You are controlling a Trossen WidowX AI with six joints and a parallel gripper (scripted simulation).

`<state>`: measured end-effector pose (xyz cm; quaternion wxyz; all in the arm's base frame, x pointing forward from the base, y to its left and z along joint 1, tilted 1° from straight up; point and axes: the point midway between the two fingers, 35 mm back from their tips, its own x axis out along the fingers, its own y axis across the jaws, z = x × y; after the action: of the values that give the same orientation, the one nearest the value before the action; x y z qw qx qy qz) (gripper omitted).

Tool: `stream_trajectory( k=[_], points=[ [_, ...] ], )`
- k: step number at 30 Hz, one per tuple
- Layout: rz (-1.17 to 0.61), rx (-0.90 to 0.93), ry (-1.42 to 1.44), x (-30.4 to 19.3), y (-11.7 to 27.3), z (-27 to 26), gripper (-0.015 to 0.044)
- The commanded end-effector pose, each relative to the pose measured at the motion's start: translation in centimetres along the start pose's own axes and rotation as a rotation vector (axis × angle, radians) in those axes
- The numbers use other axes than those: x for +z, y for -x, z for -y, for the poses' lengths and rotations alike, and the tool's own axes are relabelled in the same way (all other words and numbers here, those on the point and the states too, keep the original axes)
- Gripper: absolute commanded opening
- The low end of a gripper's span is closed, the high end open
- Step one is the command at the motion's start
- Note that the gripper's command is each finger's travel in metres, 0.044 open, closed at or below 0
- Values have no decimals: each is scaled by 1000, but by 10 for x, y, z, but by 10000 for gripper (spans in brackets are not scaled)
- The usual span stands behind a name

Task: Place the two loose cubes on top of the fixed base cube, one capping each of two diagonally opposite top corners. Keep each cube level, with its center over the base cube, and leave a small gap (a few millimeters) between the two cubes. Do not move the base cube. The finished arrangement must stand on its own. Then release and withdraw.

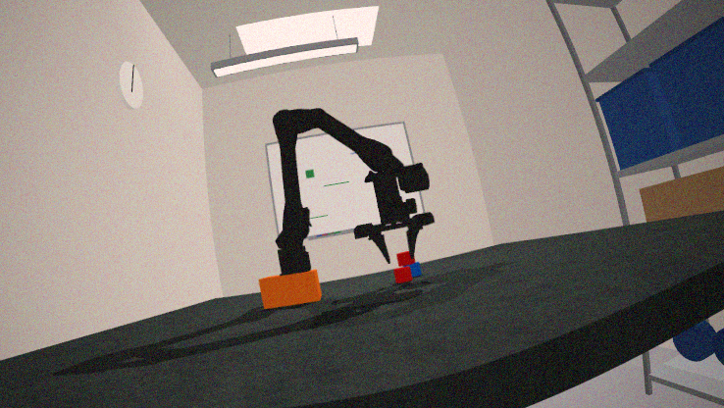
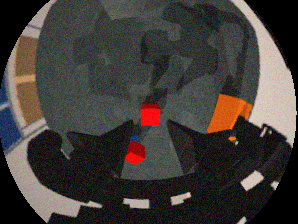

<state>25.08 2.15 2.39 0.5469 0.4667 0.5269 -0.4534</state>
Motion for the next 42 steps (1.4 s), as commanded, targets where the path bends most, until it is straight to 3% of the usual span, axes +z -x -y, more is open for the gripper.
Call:
stream_trajectory(
  k=[1, 19, 25, 42],
  points=[
    [0, -4, -6, 0, -6, 1, 265],
    [0, -4, -6, 0, -33, 2, 265],
    [0, -4, -6, 0, -33, 2, 107],
    [0, -3, -6, 0, 3, -5, 105]
  ],
)
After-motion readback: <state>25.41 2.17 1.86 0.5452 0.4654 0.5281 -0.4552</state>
